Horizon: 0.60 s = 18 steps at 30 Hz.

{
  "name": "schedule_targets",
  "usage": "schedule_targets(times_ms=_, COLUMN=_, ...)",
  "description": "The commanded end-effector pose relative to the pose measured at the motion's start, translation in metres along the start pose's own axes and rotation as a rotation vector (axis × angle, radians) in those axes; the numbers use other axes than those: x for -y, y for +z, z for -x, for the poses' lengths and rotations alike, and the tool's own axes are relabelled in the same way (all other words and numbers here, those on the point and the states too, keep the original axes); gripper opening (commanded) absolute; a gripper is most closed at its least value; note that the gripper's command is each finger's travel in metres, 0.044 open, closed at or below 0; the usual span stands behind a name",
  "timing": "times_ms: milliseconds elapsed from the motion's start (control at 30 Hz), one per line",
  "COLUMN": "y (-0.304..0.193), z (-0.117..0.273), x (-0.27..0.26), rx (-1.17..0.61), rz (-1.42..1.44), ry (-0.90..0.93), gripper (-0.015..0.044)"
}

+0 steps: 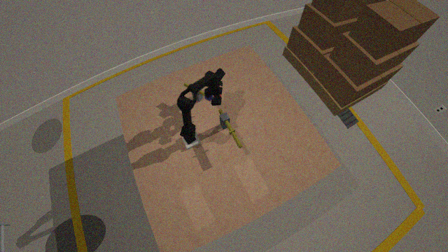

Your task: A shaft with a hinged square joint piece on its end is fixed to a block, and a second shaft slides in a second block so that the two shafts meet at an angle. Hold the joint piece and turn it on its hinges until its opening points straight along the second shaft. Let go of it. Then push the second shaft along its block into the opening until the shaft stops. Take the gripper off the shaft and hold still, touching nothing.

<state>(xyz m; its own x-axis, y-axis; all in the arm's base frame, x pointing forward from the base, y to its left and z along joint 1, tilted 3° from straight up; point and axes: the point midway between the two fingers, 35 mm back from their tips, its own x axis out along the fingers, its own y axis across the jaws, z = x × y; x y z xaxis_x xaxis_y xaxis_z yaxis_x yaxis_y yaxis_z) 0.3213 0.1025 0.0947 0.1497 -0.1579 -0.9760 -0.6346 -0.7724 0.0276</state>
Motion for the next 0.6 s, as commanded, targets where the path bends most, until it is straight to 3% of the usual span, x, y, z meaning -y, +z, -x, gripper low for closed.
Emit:
schedule_targets(times_ms=0, y=0.0000, z=0.0000, x=0.0000, rx=0.000, rz=0.000, ry=0.000, gripper=0.0016)
schedule_targets(times_ms=567, y=-0.0012, z=-0.0041, x=-0.0073, rx=0.098, rz=-0.163, ry=0.025, gripper=0.0000)
